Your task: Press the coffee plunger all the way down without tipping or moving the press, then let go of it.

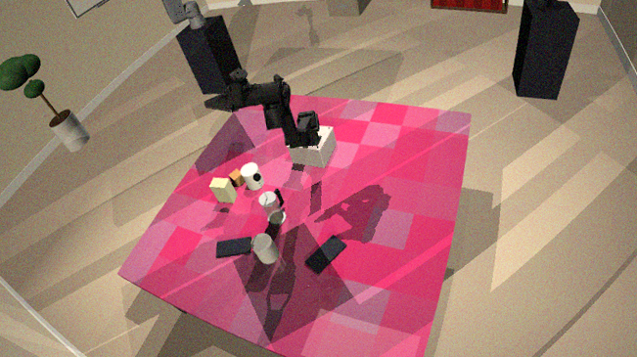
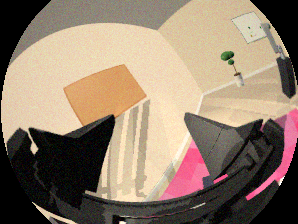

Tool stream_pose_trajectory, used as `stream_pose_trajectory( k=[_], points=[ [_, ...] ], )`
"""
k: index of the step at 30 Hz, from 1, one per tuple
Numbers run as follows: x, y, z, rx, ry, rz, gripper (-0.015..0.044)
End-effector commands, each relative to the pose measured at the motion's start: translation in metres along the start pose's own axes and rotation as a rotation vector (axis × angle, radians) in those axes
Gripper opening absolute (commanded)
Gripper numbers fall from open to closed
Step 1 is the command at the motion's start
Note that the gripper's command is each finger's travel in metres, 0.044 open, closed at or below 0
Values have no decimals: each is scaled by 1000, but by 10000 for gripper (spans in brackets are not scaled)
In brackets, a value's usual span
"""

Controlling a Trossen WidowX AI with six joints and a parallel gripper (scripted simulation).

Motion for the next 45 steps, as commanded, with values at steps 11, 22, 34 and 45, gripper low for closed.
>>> stream_pose_trajectory(
  k=[11,22,34,45],
  points=[
    [79,-66,15,211,556,51,440],
    [186,-136,-13,473,1457,253,440],
    [283,-152,-104,568,2668,731,440],
    [285,-90,-190,106,3645,1022,440]
  ],
)
Point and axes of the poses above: the point midway between the two fingers, 35 mm back from their tips, its own y axis out along the fingers, its own z axis across the jaws, x = y × z, the point moved 9 cm from there along -y, back along the fingers, and after that the axes turned 8 degrees about y, right-handed, at the moved point
